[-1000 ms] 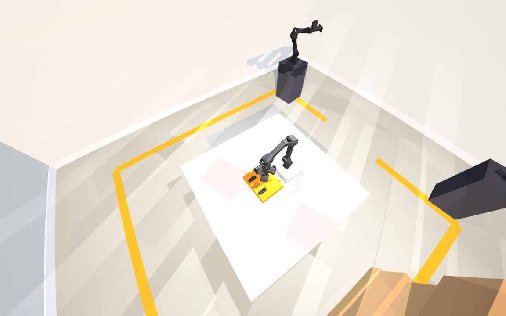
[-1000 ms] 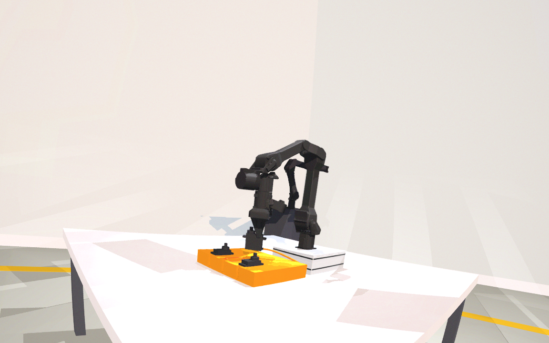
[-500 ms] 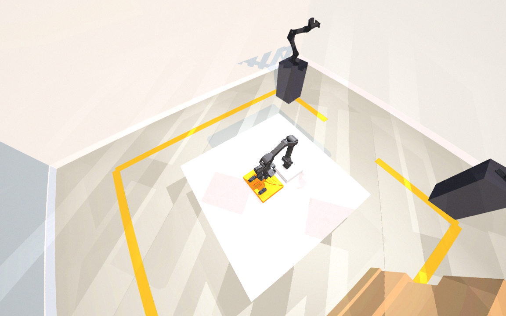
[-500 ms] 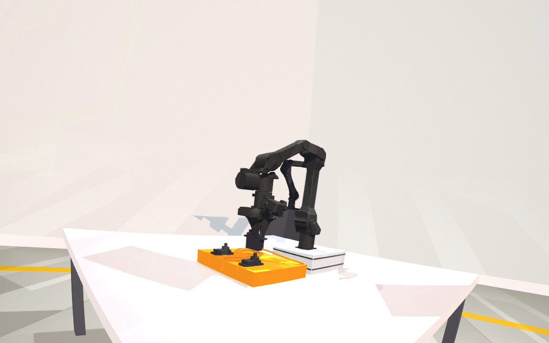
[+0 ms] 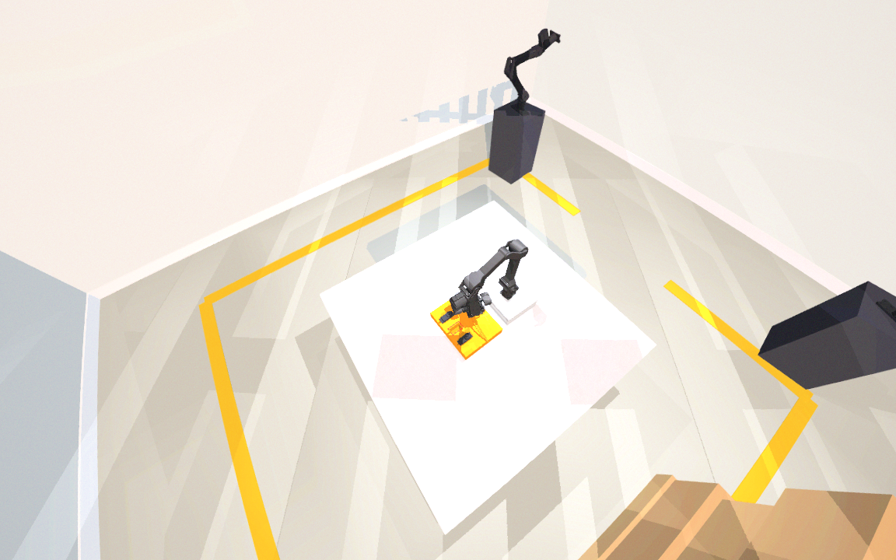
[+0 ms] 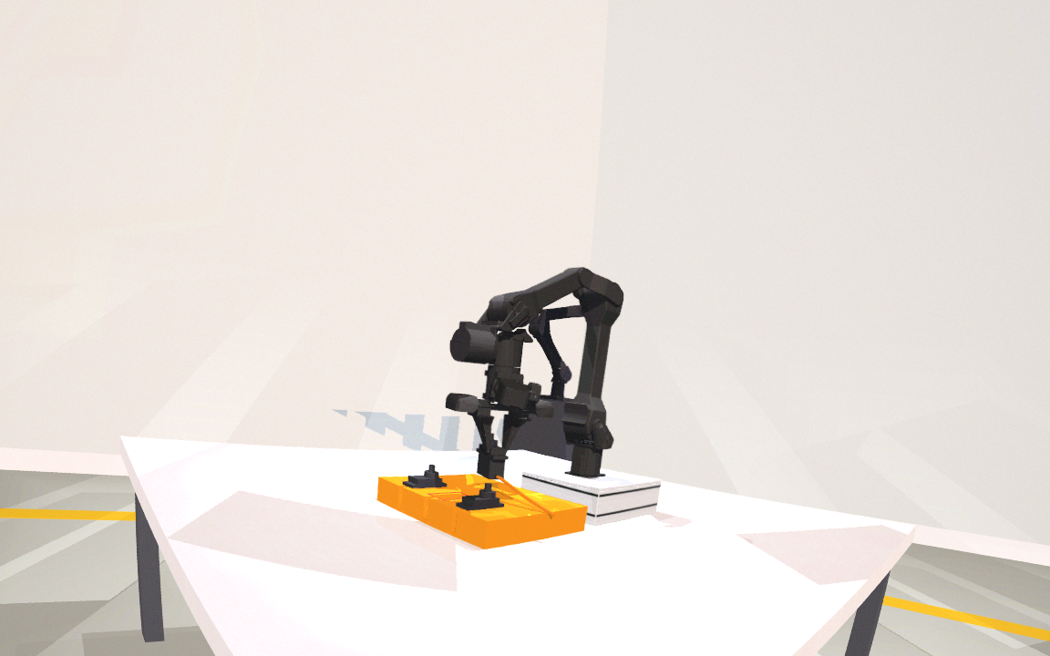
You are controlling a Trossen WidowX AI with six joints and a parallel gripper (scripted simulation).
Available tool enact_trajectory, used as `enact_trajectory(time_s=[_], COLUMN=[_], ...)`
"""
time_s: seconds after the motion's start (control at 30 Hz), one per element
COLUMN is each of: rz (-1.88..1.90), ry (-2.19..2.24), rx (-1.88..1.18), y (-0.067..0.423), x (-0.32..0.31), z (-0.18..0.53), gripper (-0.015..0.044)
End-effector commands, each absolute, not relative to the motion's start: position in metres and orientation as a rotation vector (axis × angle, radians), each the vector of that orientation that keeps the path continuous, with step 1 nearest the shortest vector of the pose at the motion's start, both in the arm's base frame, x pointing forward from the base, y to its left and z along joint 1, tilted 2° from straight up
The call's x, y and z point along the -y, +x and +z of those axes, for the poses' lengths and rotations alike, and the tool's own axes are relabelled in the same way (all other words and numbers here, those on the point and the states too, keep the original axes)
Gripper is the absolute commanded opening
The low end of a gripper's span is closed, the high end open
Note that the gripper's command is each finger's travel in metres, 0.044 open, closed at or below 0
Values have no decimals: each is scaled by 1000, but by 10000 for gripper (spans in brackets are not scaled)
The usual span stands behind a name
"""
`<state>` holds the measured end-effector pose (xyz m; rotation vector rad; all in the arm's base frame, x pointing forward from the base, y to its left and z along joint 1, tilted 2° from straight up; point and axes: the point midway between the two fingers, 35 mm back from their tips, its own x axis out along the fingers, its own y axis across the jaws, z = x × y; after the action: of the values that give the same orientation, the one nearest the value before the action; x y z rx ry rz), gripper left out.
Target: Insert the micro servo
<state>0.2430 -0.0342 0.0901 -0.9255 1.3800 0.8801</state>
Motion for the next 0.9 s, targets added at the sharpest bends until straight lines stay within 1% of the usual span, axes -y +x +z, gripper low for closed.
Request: enact_trajectory(time_s=[0.0,0.87], rz=[773,72], ry=[-824,-120], rx=[-1424,-1559], y=[243,243], x=[35,35], z=[91,91], gripper=[0,0])
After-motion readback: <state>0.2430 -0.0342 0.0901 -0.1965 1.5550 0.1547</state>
